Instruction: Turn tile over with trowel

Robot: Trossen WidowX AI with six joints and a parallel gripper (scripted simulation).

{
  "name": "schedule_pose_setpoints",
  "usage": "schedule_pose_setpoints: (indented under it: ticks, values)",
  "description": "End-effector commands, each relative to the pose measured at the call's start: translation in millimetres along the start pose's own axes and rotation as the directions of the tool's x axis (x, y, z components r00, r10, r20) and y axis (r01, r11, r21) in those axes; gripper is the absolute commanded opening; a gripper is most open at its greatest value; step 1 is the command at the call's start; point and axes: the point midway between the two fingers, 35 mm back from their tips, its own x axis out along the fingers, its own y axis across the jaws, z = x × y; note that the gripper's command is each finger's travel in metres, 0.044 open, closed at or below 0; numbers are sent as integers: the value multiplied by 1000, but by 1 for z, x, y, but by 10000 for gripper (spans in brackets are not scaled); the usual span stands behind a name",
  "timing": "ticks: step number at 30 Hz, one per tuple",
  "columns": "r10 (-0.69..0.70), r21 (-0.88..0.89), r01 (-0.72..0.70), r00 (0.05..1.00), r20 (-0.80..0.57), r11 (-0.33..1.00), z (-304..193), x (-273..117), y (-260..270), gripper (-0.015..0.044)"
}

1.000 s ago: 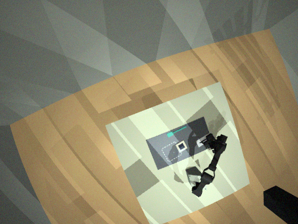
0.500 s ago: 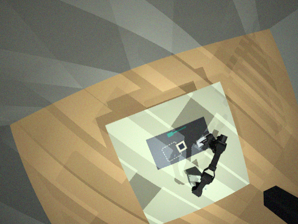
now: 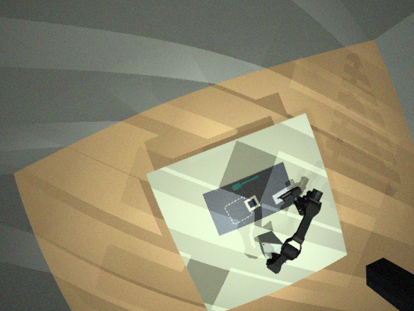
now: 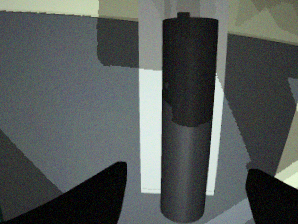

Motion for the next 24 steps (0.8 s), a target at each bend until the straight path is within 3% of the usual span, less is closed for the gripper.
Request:
schedule_pose_setpoints:
  ticks: [1,12,24]
  values:
    - [-19,-9,19,1000,-10,1000,-2,4,-3,270]
    - [-19,-358,14,1000,-10,934,-1,4,-2,270]
    - [-19,-705,7,1000,-9,710,1,4,-2,270]
